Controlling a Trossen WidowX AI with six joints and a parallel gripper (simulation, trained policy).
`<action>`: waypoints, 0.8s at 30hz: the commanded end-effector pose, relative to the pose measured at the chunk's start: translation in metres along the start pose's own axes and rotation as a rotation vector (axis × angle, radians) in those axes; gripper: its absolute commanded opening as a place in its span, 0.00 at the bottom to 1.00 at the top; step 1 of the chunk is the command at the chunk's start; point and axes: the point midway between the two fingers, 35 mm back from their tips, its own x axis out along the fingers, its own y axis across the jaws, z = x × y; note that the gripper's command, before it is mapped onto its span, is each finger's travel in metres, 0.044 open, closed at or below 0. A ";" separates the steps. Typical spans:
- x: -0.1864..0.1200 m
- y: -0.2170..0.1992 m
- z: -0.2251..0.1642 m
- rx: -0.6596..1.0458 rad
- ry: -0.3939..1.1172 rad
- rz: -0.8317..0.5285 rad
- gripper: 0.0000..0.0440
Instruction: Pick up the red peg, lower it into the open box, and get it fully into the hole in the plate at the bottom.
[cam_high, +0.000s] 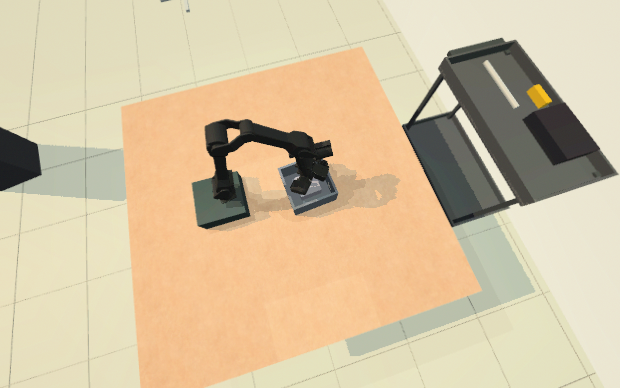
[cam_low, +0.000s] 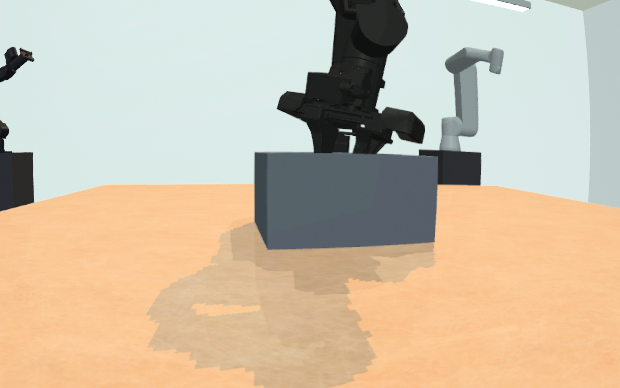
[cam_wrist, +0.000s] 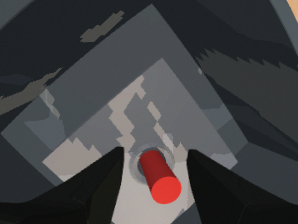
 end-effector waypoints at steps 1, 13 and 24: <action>0.005 0.002 0.009 -0.019 0.021 0.010 0.62; -0.018 0.032 0.053 -0.044 0.016 0.128 1.00; -0.043 0.059 0.077 -0.058 -0.018 0.226 1.00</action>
